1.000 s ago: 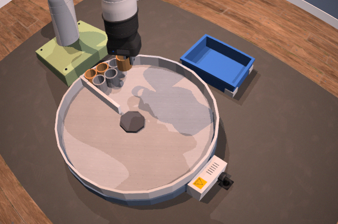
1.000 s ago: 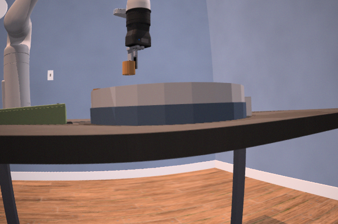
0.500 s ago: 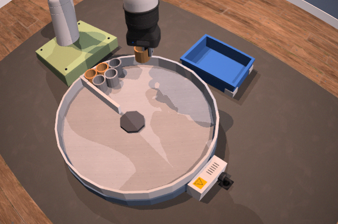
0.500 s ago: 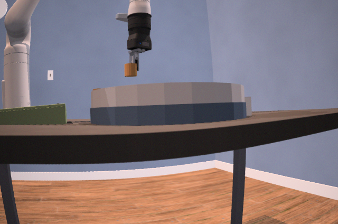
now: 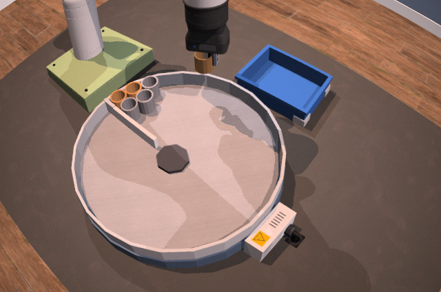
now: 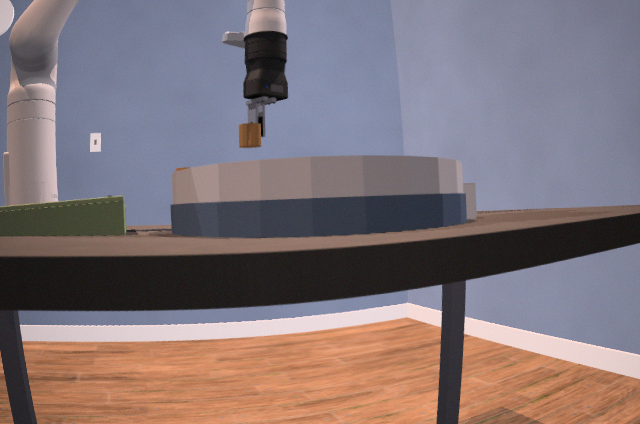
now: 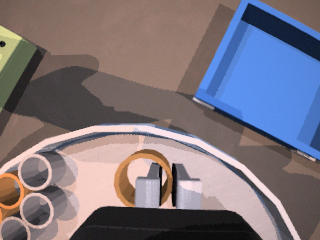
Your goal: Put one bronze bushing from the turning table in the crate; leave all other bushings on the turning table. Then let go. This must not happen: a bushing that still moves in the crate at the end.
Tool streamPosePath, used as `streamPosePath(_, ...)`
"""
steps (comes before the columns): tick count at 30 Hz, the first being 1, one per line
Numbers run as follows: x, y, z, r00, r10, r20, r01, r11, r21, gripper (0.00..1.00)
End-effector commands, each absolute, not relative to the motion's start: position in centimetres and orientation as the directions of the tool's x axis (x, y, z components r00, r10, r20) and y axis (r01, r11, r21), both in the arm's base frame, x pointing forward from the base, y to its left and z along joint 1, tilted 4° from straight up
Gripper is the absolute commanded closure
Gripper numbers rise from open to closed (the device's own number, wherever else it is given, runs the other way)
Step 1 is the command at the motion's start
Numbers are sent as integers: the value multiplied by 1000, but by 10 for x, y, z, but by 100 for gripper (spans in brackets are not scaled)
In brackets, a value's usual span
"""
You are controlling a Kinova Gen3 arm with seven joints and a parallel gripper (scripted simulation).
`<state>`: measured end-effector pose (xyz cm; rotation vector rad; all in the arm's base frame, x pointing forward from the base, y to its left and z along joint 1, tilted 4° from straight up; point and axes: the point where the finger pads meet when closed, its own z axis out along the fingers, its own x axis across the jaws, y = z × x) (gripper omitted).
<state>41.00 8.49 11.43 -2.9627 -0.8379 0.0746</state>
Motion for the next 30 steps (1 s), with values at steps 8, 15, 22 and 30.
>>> streamPosePath(8,416,114,114,830,557,-27,554,-829,-72,100)
streamPosePath(15,425,148,115,830,557,-26,554,-830,-71,100)
streamPosePath(22,432,171,116,830,557,-26,554,-830,-71,100)
streamPosePath(30,435,182,116,831,556,-25,554,-830,-71,100)
